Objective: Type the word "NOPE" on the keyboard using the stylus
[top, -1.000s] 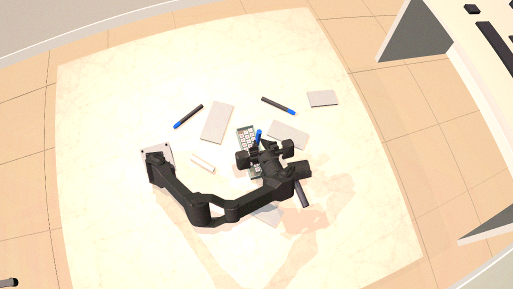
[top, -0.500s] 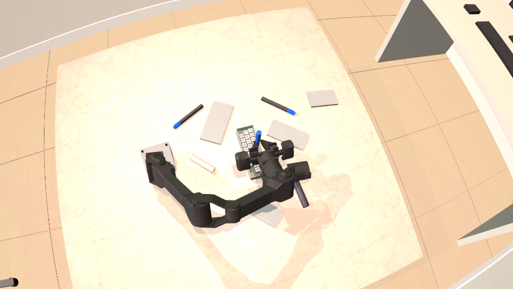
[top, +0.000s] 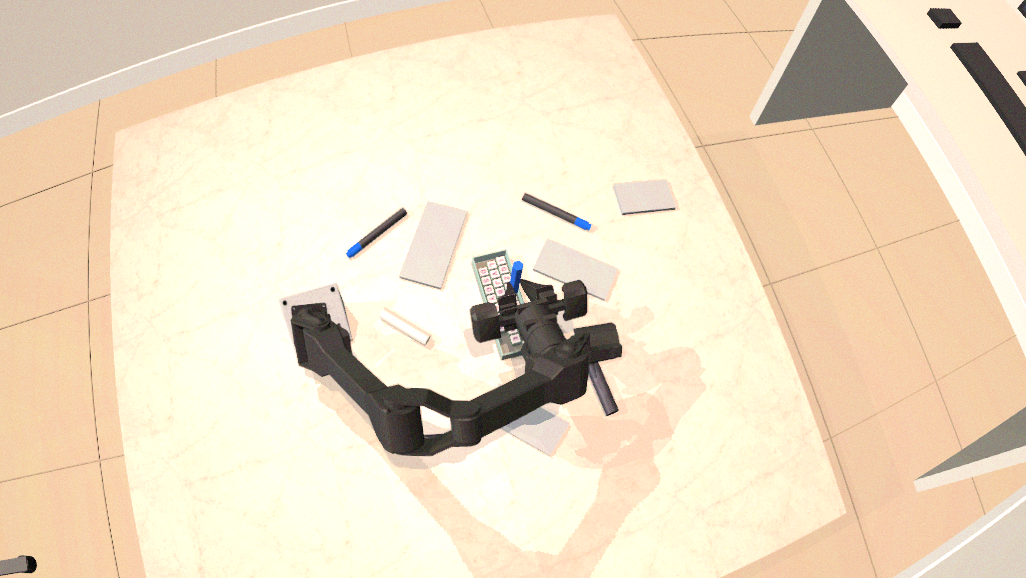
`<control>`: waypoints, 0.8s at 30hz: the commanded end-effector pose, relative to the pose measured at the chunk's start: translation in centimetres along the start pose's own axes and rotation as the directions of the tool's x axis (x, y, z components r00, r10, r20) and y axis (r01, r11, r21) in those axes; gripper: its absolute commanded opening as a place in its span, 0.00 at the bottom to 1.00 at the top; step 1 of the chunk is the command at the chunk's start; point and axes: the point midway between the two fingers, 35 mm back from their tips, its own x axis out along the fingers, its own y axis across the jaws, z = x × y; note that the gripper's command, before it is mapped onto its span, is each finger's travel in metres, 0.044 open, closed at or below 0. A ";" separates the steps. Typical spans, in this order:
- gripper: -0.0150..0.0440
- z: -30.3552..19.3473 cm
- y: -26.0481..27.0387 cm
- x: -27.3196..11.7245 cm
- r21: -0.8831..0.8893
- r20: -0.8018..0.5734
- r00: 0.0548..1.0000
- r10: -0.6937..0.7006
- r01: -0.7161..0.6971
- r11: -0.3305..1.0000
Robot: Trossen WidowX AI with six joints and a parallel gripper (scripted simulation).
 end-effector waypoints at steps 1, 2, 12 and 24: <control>0.39 -0.6 0.1 -0.3 -0.003 -0.003 1.000 0.001 -0.001 1.000; 0.39 -1.0 0.1 -0.5 -0.003 -0.003 1.000 0.001 -0.001 1.000; 0.40 -3.1 0.1 -1.7 -0.016 0.000 1.000 0.007 -0.007 1.000; 0.25 -2.2 -0.2 -3.3 -0.013 0.000 1.000 0.006 -0.006 1.000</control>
